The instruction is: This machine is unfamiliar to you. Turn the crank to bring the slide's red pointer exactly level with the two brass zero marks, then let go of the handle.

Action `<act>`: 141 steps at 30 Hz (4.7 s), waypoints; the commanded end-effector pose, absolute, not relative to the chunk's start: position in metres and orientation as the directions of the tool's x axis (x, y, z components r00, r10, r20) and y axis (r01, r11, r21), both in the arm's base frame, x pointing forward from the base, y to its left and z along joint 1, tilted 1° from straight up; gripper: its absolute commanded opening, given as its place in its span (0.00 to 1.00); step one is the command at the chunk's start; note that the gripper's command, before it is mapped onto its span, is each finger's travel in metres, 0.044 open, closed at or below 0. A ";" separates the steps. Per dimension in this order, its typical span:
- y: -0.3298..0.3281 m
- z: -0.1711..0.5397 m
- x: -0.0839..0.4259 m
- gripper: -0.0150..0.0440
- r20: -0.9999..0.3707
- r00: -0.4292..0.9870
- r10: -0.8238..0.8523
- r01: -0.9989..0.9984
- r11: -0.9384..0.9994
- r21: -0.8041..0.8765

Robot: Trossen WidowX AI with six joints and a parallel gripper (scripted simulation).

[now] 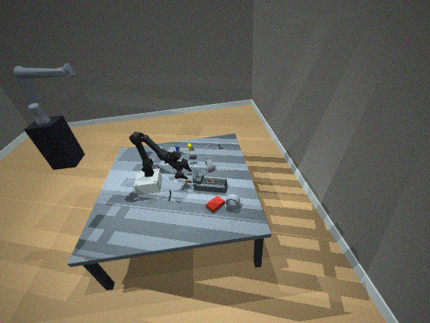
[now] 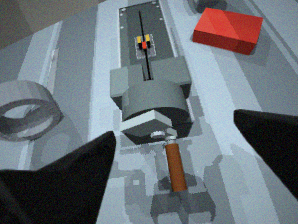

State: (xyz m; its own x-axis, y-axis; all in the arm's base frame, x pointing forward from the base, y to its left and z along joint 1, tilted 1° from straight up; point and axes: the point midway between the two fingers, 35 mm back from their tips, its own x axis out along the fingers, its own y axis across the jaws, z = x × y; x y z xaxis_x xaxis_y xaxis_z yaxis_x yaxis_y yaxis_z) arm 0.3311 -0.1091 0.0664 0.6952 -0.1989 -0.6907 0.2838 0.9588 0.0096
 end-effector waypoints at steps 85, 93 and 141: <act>-0.095 -0.038 0.330 0.25 -0.691 0.696 -0.196 0.285 0.958 0.015; -0.090 -0.038 0.331 0.25 -0.691 0.696 -0.196 0.285 0.958 0.016; -0.080 -0.035 0.334 0.25 -0.691 0.696 -0.195 0.285 0.958 0.016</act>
